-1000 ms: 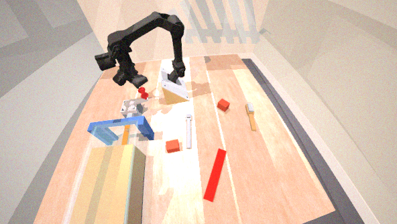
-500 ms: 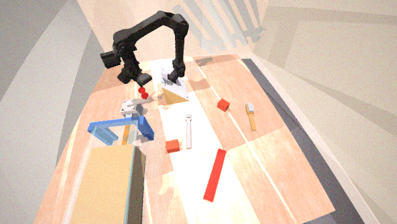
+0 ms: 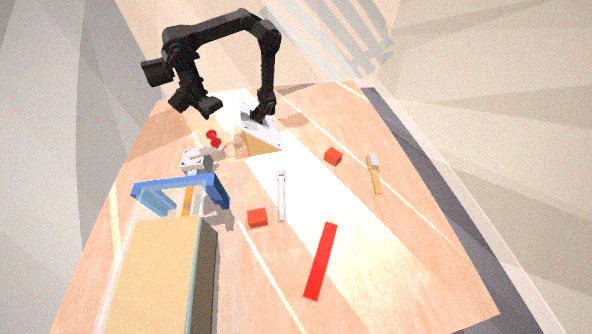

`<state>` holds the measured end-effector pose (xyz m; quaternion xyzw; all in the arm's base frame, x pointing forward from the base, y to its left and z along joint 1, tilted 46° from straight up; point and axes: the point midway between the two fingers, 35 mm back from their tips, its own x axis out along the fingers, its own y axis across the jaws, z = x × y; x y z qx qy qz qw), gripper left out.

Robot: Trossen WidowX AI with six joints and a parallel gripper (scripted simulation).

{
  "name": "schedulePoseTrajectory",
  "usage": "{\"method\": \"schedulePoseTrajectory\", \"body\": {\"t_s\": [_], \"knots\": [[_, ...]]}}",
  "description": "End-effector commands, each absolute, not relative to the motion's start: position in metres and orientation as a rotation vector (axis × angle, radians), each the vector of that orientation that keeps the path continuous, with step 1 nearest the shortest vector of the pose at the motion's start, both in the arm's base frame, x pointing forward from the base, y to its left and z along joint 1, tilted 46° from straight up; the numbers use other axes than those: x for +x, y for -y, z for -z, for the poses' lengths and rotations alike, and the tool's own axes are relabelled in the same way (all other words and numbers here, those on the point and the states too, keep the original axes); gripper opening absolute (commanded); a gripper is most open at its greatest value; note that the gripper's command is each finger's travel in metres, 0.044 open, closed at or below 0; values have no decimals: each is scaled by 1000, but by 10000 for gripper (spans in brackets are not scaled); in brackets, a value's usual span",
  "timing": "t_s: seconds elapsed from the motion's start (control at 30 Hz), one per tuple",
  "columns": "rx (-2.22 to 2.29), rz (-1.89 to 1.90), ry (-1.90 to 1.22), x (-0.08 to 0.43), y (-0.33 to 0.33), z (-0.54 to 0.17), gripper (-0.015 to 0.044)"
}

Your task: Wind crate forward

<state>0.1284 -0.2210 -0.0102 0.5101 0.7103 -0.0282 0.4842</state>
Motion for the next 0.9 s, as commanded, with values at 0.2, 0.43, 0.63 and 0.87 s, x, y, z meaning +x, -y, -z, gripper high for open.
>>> {"method": "schedulePoseTrajectory", "body": {"t_s": [0.2,0.43,0.63,0.87], "knots": [[1235,54,-1735,136,213,50,0],[1234,53,-1734,137,212,53,0],[1234,53,-1734,137,208,57,0],[1234,53,-1734,136,204,59,0]]}}
